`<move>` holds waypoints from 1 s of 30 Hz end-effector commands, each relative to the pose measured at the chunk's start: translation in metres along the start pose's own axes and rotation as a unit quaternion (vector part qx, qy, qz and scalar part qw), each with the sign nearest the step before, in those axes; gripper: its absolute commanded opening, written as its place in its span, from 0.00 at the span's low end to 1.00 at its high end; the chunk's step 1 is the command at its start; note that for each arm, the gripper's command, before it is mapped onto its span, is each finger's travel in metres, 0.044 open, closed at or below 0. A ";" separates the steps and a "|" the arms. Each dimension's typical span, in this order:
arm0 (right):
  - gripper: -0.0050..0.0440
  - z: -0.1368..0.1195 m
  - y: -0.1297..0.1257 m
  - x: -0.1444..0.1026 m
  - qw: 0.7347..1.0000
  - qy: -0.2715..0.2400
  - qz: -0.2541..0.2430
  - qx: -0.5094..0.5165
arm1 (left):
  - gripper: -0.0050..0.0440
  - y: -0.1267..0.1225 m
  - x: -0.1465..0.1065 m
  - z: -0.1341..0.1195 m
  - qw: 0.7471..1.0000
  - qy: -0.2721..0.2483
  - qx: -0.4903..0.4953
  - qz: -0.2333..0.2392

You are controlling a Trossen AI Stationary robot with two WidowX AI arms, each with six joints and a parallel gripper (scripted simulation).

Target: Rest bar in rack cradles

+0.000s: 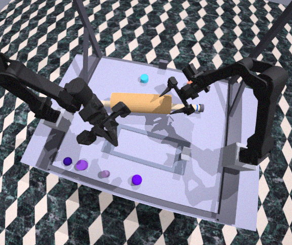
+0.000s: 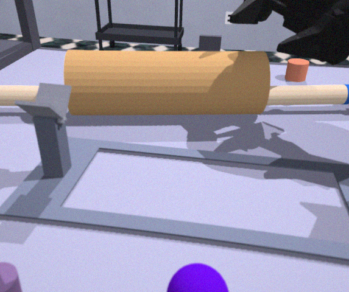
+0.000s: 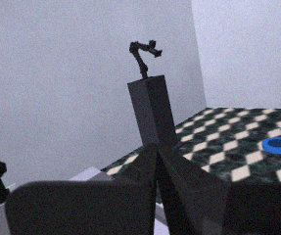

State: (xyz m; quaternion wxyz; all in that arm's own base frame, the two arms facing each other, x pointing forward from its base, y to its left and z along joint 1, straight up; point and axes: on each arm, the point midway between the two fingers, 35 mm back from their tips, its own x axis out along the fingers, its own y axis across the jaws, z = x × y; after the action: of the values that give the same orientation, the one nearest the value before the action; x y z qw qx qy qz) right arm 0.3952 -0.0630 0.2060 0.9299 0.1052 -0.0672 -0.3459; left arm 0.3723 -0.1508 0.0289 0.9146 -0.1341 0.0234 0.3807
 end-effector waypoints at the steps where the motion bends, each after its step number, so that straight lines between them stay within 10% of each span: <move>1: 0.10 0.008 0.002 0.000 1.000 -0.007 0.001 0.008 | 1.00 -0.006 -0.001 0.008 1.000 0.000 -0.015 -0.002; 30: 0.09 0.008 0.002 0.000 1.000 -0.007 0.001 0.008 | 0.92 -0.006 -0.001 0.008 1.000 0.000 -0.015 -0.002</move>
State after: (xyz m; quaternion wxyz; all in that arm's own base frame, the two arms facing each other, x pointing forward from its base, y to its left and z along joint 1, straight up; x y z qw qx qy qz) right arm 0.3952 -0.0630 0.2060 0.9299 0.1052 -0.0672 -0.3459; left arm 0.3723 -0.1508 0.0289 0.9146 -0.1341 0.0234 0.3807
